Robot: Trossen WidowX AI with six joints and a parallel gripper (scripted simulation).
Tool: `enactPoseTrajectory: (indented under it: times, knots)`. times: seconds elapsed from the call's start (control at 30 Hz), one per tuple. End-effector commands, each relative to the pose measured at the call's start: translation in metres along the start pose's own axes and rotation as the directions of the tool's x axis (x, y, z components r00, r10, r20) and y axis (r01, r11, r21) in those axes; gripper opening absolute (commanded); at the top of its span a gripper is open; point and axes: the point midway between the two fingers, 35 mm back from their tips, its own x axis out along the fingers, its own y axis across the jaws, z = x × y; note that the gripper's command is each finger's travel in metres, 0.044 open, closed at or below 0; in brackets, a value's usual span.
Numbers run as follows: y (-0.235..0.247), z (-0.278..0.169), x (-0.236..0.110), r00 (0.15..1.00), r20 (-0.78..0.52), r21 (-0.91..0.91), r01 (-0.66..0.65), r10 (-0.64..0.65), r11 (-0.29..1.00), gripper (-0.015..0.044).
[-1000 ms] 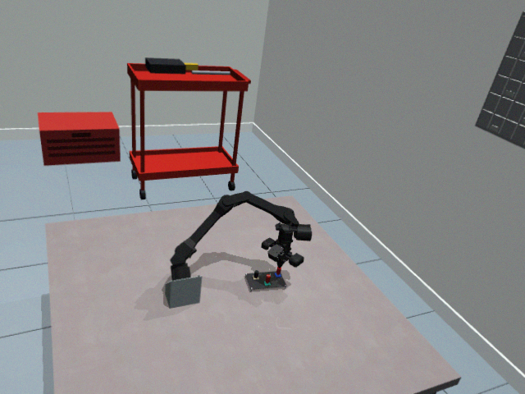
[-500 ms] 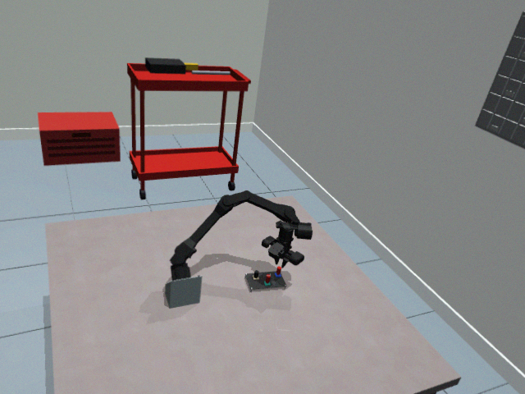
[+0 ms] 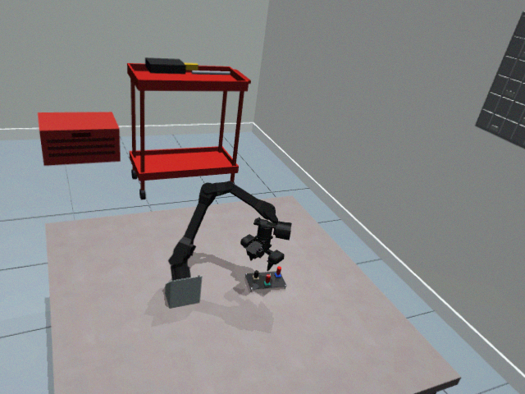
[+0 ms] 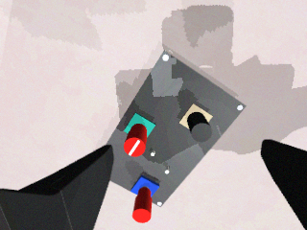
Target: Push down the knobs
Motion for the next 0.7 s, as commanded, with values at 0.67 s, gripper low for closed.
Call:
enactPoseTrajectory:
  times: [0.67]
  knots:
    - [-0.049,0.083,0.006,1.000,0.010,-0.005,0.014,-0.014,1.000,0.0440]
